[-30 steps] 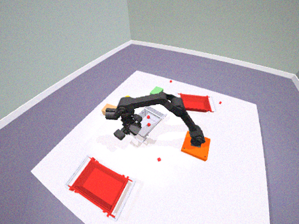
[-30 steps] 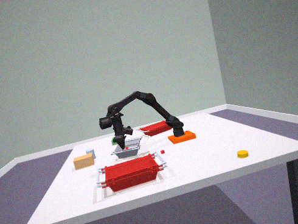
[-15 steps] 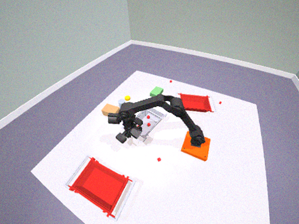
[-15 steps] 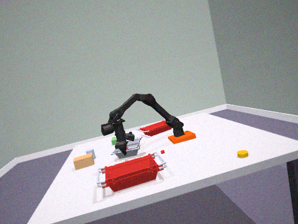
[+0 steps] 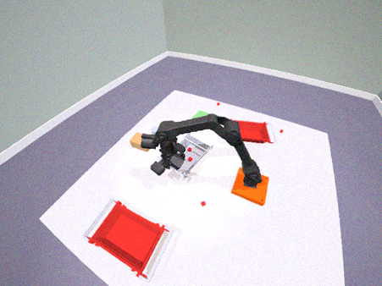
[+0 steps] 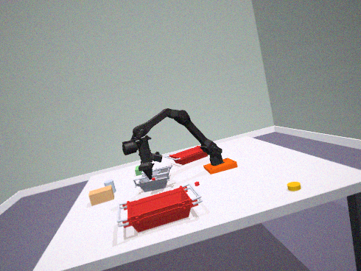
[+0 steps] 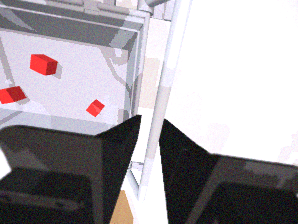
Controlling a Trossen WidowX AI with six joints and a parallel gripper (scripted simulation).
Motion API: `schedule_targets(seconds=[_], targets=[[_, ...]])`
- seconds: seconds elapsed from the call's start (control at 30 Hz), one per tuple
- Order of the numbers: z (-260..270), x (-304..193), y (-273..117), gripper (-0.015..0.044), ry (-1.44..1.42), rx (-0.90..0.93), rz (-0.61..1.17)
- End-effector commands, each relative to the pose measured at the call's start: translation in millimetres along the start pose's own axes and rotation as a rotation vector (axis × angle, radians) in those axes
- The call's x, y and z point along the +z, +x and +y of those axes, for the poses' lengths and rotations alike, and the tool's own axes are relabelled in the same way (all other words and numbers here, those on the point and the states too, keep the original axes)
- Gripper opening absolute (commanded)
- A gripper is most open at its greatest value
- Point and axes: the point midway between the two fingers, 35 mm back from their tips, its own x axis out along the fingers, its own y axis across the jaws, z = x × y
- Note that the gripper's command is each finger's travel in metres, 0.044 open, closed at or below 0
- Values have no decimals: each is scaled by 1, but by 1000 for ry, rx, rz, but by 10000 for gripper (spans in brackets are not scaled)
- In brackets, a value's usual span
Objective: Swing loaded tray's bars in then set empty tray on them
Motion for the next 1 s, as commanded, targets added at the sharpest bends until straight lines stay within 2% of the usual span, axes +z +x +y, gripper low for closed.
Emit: schedule_targets(seconds=[0.0, 0.37, 0.77, 0.97], targets=[[21, -1, 3, 84, 9, 24, -7], [53, -1, 23, 84, 9, 27, -7], [47, -2, -21, 84, 9, 27, -7], [49, -3, -15, 84, 6, 31, -4]])
